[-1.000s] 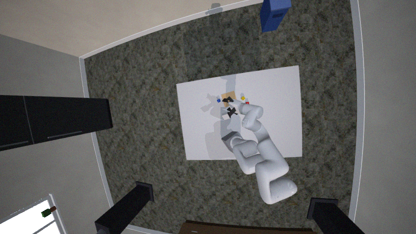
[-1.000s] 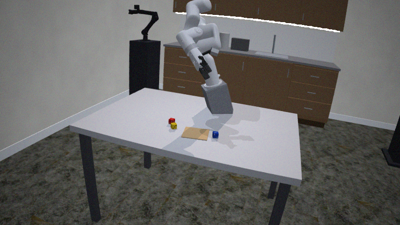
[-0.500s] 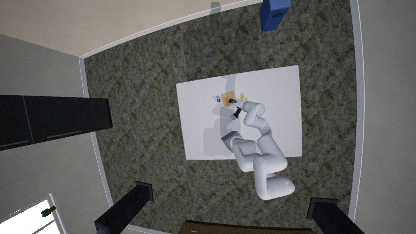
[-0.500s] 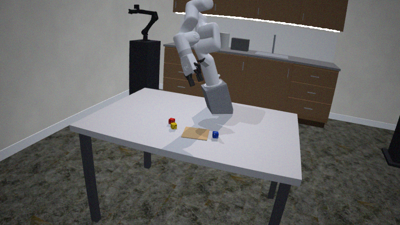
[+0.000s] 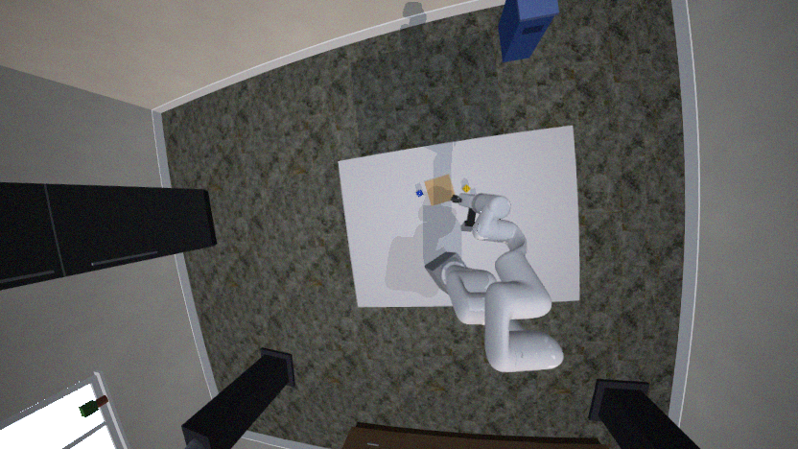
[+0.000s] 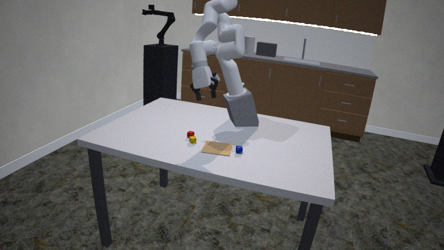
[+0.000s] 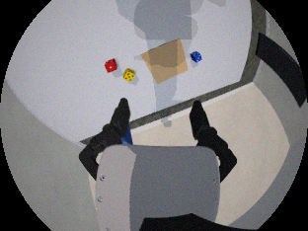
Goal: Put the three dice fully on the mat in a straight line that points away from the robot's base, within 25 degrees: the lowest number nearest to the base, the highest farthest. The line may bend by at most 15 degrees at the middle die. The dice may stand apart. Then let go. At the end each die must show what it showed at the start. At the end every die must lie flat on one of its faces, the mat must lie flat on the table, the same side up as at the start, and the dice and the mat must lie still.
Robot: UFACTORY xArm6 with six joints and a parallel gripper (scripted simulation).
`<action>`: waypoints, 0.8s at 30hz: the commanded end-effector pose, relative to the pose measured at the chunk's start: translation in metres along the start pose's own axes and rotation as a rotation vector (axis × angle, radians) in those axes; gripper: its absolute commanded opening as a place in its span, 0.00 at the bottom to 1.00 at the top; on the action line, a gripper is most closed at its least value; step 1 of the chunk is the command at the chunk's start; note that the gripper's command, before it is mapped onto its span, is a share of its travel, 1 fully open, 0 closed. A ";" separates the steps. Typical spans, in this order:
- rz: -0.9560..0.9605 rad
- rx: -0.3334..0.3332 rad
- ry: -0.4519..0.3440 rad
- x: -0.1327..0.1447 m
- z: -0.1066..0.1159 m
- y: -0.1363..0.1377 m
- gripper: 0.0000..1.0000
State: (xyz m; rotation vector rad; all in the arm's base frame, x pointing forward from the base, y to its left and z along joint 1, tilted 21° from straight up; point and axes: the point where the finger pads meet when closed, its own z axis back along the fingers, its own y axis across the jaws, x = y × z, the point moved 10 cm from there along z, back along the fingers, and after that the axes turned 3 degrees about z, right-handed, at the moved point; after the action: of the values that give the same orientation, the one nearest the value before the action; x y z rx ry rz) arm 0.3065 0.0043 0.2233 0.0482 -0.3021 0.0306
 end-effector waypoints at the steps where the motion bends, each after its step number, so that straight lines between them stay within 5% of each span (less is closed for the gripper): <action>1: 0.142 -0.064 0.011 0.001 -0.006 -0.016 1.00; 12: 0.510 -0.187 0.090 -0.004 -0.021 -0.051 1.00; 24: 0.852 -0.251 0.192 -0.014 -0.034 -0.080 1.00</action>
State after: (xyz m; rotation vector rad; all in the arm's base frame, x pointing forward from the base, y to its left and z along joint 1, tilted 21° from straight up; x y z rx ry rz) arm 0.3064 -0.0646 0.1891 -0.2931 -0.1419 0.7291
